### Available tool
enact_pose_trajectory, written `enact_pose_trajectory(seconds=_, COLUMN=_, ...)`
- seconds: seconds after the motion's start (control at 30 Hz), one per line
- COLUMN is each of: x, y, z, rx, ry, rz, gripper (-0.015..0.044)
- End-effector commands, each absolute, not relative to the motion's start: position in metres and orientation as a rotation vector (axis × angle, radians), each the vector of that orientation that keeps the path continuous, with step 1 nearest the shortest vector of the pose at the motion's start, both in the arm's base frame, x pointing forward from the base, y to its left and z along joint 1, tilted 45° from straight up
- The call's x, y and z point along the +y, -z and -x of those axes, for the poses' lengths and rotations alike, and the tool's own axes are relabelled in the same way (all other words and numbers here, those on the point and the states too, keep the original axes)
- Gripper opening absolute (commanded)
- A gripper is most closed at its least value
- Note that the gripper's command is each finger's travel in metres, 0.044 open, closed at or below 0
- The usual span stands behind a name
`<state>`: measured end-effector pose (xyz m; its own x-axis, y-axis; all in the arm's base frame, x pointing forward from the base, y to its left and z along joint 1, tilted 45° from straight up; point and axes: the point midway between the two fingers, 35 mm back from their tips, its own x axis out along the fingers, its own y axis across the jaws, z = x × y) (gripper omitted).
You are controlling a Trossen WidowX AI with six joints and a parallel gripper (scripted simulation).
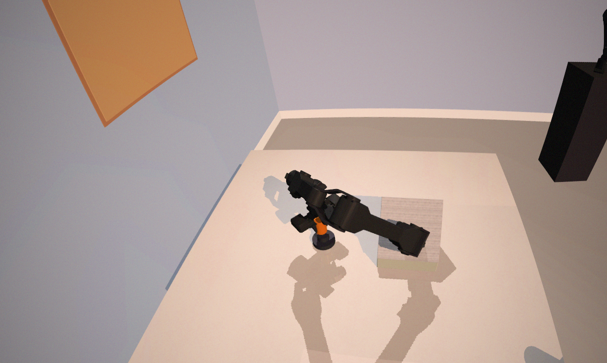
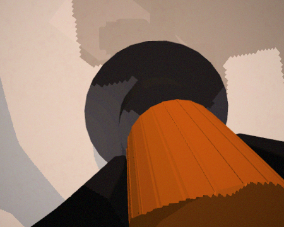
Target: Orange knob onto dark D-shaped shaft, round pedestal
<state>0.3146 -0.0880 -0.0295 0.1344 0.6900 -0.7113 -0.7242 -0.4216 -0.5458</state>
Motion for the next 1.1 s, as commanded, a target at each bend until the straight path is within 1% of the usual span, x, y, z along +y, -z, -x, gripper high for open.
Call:
enact_pose_trajectory(seconds=0.0, x=-0.0906, y=0.0275, z=-0.3142, rx=0.099, ry=-1.543, rz=1.199, gripper=0.0000)
enact_pose_trajectory(seconds=0.5, x=-0.0875, y=0.0300, z=-0.3090, rx=0.731, ry=-1.246, rz=0.446, gripper=0.0000)
enact_pose_trajectory(seconds=0.8, x=-0.0881, y=0.0303, z=-0.3082, rx=1.067, ry=-0.952, rz=-0.065, gripper=0.0000)
enact_pose_trajectory(seconds=1.07, x=-0.0903, y=0.0287, z=-0.3091, rx=1.306, ry=-0.631, rz=-0.523, gripper=0.0000)
